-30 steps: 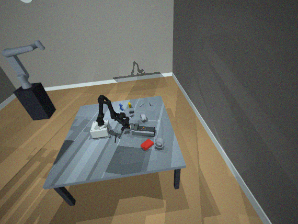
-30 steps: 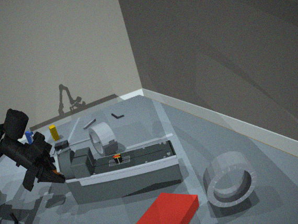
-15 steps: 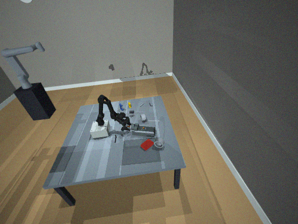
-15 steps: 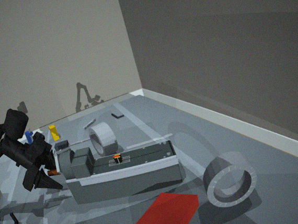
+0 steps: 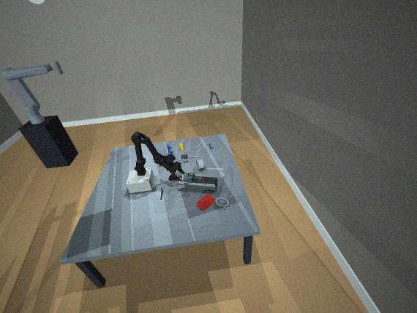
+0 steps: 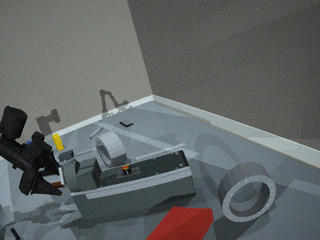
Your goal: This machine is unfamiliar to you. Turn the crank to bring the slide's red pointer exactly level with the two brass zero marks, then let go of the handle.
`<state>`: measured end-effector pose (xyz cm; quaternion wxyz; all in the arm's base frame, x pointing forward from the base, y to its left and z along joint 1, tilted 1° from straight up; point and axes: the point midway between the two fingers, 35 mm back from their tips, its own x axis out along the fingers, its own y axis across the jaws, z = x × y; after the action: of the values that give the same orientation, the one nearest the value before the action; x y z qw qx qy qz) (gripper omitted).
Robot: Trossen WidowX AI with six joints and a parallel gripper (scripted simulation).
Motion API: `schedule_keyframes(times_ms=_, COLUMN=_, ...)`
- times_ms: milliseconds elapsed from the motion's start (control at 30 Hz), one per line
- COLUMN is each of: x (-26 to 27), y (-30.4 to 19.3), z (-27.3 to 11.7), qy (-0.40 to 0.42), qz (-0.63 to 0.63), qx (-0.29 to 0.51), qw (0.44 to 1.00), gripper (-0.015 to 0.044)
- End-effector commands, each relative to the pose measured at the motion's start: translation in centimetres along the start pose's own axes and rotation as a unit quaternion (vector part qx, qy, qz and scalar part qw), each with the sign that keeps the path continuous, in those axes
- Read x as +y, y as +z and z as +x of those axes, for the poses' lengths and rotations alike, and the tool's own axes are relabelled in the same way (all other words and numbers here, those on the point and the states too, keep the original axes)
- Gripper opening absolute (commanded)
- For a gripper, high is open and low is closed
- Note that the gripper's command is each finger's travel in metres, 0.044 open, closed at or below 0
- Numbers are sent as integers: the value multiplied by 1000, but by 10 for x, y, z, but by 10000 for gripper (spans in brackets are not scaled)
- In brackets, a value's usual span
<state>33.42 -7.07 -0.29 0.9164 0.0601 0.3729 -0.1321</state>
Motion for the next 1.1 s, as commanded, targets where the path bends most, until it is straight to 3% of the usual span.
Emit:
schedule_keyframes(times_ms=0, x=0, y=13, z=-10, qy=2, qz=0, qx=-6, qw=1000, gripper=440)
schedule_keyframes(times_ms=267, x=1, y=31, z=-24, qy=1, qz=0, qx=-5, qw=1000, gripper=440)
schedule_keyframes(times_ms=700, x=-1, y=91, z=-92, qy=0, qz=0, qx=-2, qw=1000, gripper=440)
schedule_keyframes(times_ms=1067, x=-9, y=130, z=-69, qy=-2, qz=-33, qx=8, qw=999, gripper=440)
